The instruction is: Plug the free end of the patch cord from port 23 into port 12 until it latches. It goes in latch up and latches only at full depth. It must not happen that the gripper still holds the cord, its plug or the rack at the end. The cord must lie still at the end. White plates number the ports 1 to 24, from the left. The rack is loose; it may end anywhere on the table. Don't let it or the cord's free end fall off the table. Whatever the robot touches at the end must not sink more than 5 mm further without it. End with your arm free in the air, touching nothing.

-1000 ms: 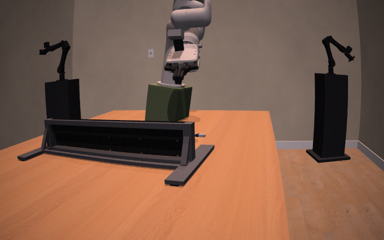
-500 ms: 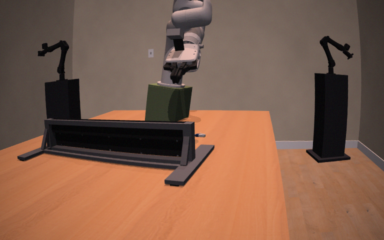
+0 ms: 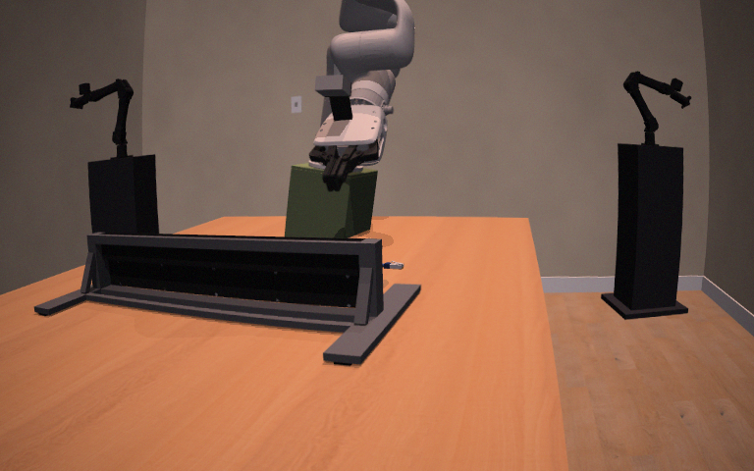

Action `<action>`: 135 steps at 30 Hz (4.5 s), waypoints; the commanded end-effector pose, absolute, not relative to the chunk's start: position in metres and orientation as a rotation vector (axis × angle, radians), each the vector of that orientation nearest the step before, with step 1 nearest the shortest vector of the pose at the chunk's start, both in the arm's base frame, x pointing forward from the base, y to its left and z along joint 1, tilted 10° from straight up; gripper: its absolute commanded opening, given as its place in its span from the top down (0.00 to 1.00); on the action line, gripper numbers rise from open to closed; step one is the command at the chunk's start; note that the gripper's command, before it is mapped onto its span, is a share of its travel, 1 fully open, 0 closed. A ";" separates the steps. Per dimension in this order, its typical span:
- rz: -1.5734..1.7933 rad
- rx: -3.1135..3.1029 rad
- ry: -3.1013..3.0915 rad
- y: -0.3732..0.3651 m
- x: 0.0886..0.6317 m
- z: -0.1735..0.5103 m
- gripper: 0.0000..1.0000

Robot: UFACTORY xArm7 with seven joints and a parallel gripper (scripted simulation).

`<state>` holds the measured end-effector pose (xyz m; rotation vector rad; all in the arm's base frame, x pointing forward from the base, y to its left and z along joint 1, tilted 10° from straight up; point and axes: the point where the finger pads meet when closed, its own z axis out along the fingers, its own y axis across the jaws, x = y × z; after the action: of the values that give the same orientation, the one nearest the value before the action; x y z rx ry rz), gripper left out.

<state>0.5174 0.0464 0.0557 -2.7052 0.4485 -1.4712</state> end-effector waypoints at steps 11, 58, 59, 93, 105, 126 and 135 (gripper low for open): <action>-1.475 -2.701 0.449 0.041 0.582 0.016 1.00; -1.475 -2.701 0.449 0.041 0.582 0.016 1.00; -1.475 -2.701 0.449 0.041 0.582 0.016 1.00; -1.475 -2.701 0.449 0.054 0.482 0.082 1.00; -1.475 -2.701 0.449 0.056 0.466 0.093 1.00; -1.475 -2.701 0.449 -0.003 0.452 0.083 1.00; -1.475 -2.701 0.449 -0.035 0.444 0.077 1.00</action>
<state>0.4462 -0.0195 0.0782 -2.7113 0.4556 -1.4710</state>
